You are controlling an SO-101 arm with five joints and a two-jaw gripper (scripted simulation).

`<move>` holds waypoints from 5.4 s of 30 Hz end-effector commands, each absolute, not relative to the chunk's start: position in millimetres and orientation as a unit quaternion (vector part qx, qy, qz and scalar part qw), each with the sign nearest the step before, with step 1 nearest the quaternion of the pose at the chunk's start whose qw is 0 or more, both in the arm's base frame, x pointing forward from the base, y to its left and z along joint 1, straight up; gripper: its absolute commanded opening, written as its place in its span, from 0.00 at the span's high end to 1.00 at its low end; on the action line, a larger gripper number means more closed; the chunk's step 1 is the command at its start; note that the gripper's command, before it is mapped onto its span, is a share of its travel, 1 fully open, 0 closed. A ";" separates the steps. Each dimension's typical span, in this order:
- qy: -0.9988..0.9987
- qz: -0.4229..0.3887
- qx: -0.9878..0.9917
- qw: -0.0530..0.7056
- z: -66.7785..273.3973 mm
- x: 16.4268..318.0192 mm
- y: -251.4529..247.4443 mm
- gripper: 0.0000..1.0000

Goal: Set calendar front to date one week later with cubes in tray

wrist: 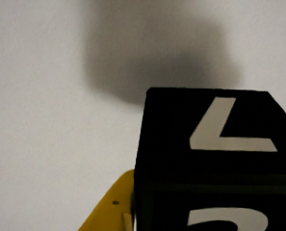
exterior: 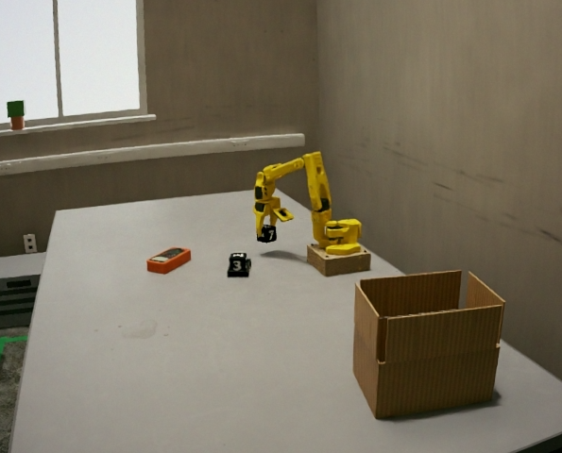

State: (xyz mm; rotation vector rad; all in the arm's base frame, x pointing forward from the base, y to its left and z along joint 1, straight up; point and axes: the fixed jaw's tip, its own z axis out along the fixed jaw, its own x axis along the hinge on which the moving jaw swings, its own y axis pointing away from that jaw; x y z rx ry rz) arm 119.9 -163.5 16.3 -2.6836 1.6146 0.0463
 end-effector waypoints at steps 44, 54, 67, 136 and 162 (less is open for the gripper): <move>0.637 0.005 -0.771 0.001 24.8 125.0 -164.2 1.00; 0.733 0.005 -0.680 0.000 24.1 130.5 -161.8 1.00; 0.845 0.005 -0.534 -0.001 23.0 139.0 -158.1 1.00; 0.940 0.002 0.341 -0.005 14.8 189.6 -144.8 1.00; 0.930 0.001 0.368 -0.002 15.4 194.9 -141.3 1.00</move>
